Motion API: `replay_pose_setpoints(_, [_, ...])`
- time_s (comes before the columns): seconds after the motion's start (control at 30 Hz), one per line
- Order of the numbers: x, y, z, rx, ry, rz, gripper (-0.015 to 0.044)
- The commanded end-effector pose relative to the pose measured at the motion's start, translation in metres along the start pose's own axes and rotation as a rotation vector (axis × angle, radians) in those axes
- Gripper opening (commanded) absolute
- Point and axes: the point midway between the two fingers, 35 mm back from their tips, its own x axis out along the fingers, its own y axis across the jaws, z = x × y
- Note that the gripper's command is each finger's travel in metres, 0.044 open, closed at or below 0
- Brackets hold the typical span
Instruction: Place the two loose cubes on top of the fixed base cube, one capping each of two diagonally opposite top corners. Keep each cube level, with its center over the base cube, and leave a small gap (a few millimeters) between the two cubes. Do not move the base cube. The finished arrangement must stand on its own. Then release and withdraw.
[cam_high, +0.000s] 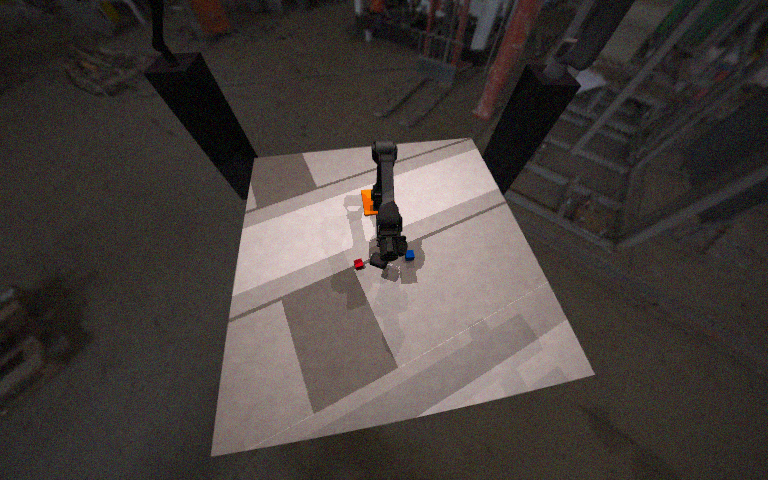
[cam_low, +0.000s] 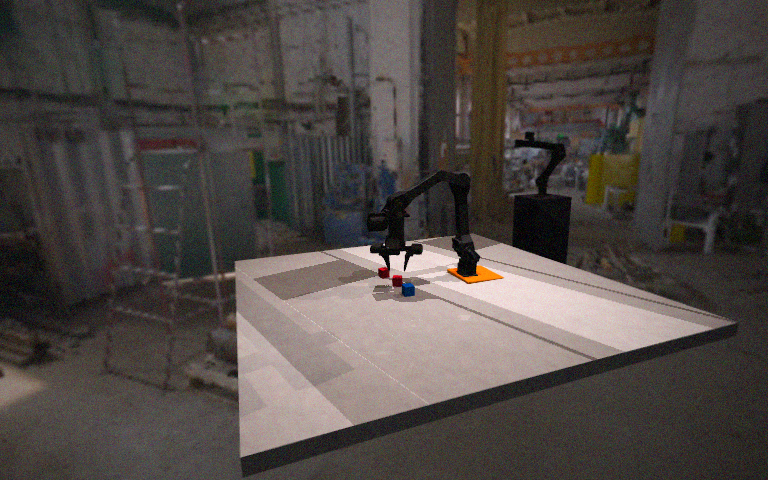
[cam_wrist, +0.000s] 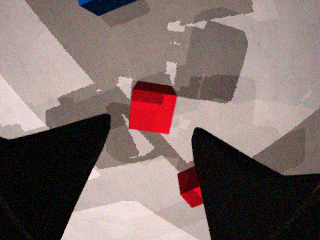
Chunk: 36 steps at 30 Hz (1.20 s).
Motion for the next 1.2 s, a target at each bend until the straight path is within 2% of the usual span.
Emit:
replay_pose_setpoints(0.0, [0.007, 0.001, 0.000, -0.002, -0.002, 0.010, 0.0265])
replay_pose_setpoints(0.73, [0.039, 0.002, 0.000, -0.002, -0.002, 0.010, 0.0265])
replay_pose_setpoints(0.93, [0.039, 0.002, 0.000, -0.002, -0.002, 0.010, 0.0107])
replay_pose_setpoints(1.17, [0.032, 0.000, 0.001, -0.002, -0.002, 0.010, 0.0105])
